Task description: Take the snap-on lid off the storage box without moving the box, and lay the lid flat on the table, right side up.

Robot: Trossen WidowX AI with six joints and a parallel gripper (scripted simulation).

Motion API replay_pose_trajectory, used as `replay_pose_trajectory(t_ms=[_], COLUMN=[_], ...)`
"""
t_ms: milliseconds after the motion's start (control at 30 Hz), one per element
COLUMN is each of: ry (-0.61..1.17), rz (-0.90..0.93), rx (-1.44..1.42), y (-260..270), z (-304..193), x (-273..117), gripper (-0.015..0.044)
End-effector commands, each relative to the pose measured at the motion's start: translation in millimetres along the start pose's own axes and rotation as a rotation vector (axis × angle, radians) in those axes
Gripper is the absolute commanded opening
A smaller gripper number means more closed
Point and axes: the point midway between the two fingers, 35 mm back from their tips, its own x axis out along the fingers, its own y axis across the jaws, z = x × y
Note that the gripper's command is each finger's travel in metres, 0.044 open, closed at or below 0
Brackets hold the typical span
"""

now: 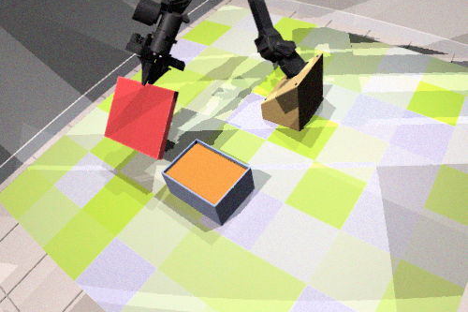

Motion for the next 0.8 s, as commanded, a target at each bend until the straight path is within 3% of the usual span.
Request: replay_pose_trajectory(t_ms=[0,767], ry=[0.000,-0.003], rz=[0.013,0.015], rx=[-0.002,-0.004], y=[3,-1], z=[9,43], x=[-3,-6], gripper=[0.0000,0.0000])
